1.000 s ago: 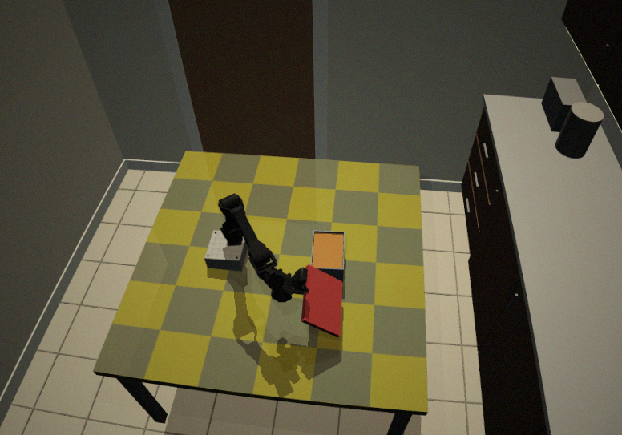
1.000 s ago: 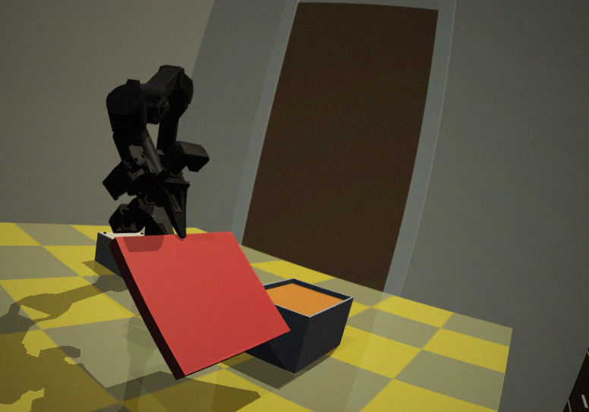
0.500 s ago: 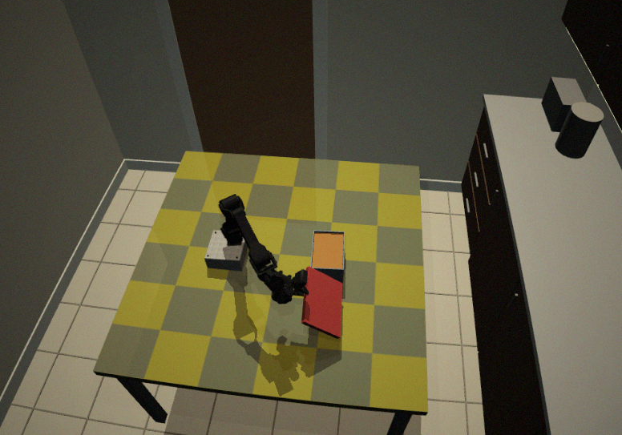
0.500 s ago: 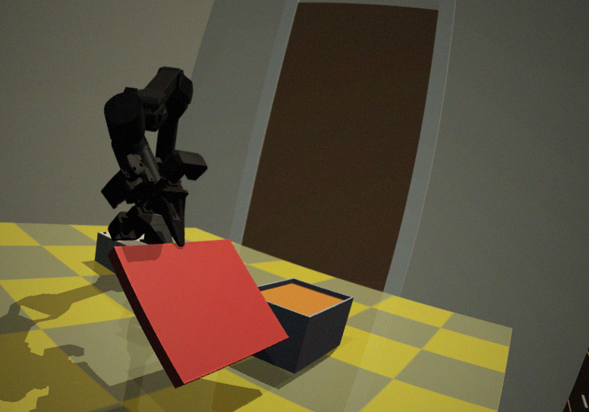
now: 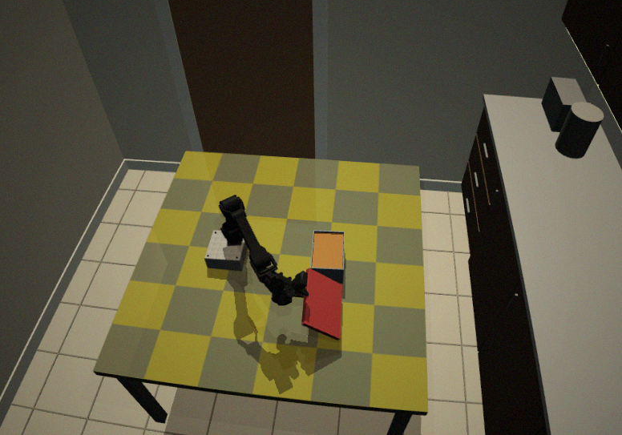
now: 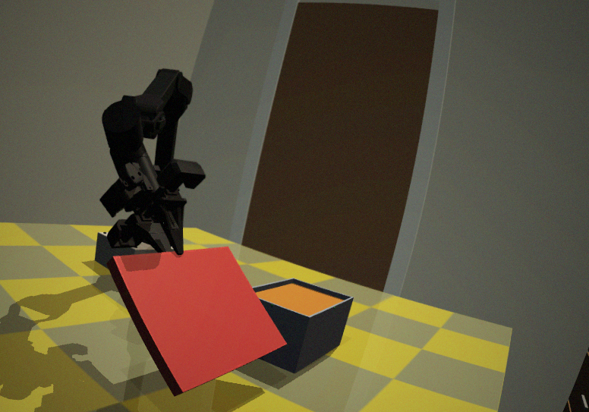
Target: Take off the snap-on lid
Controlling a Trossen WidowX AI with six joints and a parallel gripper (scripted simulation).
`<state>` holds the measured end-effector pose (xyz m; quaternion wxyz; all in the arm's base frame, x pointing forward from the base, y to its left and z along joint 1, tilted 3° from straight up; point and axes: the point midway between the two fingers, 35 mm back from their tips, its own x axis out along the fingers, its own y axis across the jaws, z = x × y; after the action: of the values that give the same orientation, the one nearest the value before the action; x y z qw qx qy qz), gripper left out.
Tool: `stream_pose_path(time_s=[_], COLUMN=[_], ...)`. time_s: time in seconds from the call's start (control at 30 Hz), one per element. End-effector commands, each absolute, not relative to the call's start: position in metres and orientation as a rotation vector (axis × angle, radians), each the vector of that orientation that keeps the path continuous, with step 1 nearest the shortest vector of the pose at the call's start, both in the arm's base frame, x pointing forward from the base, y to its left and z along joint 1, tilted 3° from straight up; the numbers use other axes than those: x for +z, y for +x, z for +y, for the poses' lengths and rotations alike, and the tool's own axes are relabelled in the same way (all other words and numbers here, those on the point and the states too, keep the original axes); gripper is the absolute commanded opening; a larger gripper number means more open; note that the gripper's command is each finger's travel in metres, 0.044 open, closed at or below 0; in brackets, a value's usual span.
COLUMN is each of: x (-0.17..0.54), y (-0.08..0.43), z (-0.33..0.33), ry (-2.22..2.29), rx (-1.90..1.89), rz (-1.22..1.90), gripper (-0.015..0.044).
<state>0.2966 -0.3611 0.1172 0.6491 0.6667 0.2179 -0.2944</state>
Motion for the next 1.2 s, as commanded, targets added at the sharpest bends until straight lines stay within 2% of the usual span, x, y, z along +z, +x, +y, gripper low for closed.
stream_pose_path(time_s=[0.0,1.17], x=[0.117,0.089], y=[0.298,0.297], z=[-0.362,-0.362], ry=[1.508,1.508], rx=[-0.654,-0.654], rz=[0.489,0.489], gripper=[0.0,0.0])
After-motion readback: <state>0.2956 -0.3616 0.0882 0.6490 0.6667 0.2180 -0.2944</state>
